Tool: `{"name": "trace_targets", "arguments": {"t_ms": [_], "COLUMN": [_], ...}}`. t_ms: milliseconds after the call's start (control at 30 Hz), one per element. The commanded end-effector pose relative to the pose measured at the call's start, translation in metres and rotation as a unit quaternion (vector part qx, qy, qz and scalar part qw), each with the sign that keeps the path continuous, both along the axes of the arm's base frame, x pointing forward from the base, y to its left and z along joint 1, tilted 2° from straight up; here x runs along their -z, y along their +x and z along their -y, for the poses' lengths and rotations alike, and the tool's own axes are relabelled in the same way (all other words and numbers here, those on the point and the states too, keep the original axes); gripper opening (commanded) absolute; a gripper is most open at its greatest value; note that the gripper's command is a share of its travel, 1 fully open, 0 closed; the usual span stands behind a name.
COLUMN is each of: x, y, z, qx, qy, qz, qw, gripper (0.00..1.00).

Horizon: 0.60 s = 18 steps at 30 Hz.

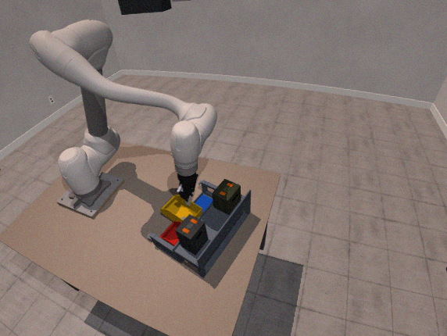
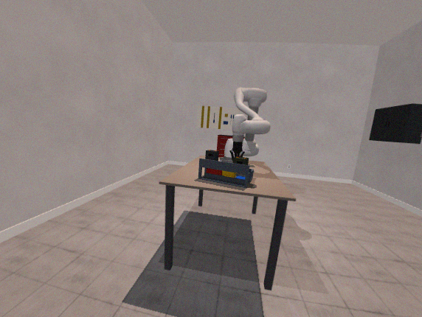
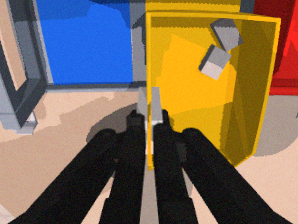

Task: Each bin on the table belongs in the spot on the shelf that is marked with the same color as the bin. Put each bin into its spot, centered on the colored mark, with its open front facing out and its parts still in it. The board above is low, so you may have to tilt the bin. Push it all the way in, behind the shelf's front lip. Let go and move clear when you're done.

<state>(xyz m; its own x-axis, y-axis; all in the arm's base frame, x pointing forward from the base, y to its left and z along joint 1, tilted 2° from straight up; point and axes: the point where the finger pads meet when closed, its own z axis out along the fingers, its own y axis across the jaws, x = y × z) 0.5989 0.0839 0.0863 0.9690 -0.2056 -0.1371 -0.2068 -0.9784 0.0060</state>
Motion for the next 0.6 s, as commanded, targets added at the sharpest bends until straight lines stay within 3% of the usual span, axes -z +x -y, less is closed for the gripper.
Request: {"name": "trace_targets", "arguments": {"t_ms": [0,567], "x": [0.0,0.0008], "y": [0.0011,0.0072], "z": [0.0002,0.0015], "qx": [0.0,0.0], "qy": [0.0,-0.002], "qz": [0.001,0.009], "qw": [1.0,1.0], "gripper": [0.1,0.1]}}
